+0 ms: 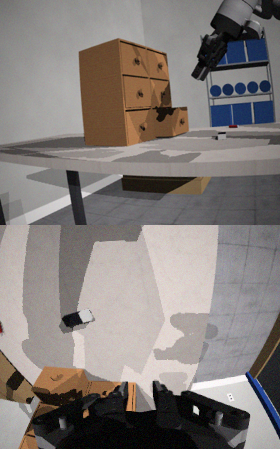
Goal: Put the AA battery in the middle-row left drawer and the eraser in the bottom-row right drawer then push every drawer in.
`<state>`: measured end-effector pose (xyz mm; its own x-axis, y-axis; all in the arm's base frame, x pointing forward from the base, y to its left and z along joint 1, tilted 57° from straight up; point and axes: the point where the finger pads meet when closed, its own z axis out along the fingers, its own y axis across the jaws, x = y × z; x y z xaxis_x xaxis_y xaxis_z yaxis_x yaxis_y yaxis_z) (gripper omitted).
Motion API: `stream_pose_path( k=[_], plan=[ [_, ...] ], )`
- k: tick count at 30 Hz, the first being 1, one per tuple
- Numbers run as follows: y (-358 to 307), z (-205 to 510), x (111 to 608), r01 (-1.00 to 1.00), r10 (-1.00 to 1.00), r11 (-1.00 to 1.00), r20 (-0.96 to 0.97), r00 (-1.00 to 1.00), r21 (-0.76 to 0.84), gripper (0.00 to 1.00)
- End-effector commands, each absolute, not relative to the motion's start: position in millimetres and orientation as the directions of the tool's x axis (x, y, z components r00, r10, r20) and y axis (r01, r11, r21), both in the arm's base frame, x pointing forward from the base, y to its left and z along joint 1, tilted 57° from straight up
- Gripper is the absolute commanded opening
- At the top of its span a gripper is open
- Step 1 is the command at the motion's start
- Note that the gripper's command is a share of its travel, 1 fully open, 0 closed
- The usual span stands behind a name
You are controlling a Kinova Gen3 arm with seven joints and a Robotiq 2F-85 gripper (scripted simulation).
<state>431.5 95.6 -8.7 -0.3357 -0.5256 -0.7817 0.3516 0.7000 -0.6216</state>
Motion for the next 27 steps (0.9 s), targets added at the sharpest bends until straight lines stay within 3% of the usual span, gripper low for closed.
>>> stream_pose_path(
  k=[1, 27],
  plan=[
    [106, 5, 433, 0.368, -0.470, 0.719, -0.802, -0.370, -0.590, 0.33],
    [130, 8, 391, 0.368, -0.193, 0.718, -0.677, -0.710, -0.591, 0.33]
  ],
)
